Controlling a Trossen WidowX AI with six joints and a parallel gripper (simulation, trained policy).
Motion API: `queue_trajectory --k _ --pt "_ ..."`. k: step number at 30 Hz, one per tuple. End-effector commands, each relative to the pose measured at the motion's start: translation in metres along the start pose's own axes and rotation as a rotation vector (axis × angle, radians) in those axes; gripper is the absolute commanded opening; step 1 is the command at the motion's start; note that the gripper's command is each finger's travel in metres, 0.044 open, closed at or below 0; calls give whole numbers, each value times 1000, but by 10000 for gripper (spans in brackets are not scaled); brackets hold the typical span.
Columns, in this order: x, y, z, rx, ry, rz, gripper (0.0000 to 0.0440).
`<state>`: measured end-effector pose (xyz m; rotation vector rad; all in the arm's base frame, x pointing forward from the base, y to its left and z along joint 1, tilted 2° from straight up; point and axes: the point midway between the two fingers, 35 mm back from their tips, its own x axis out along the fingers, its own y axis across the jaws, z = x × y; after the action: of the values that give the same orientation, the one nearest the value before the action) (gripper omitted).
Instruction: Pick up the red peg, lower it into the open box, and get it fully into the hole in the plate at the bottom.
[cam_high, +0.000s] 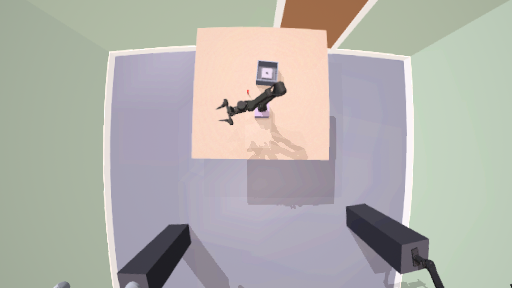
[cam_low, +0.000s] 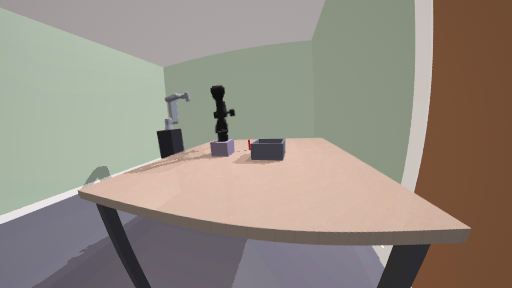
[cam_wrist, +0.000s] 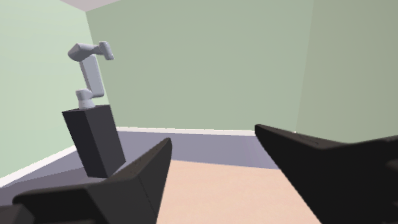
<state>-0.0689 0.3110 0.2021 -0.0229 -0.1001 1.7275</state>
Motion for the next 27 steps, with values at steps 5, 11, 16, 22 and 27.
queue_trajectory --k 5,11,16,22,27 --pt "10 -29 -4 83 80 -98 440" --pt "14 -66 -10 214 181 -228 440" --pt "11 -96 -14 325 253 -344 440" --pt "-1 -131 -15 460 324 -490 440" --pt "-16 -157 -15 573 371 -616 440"
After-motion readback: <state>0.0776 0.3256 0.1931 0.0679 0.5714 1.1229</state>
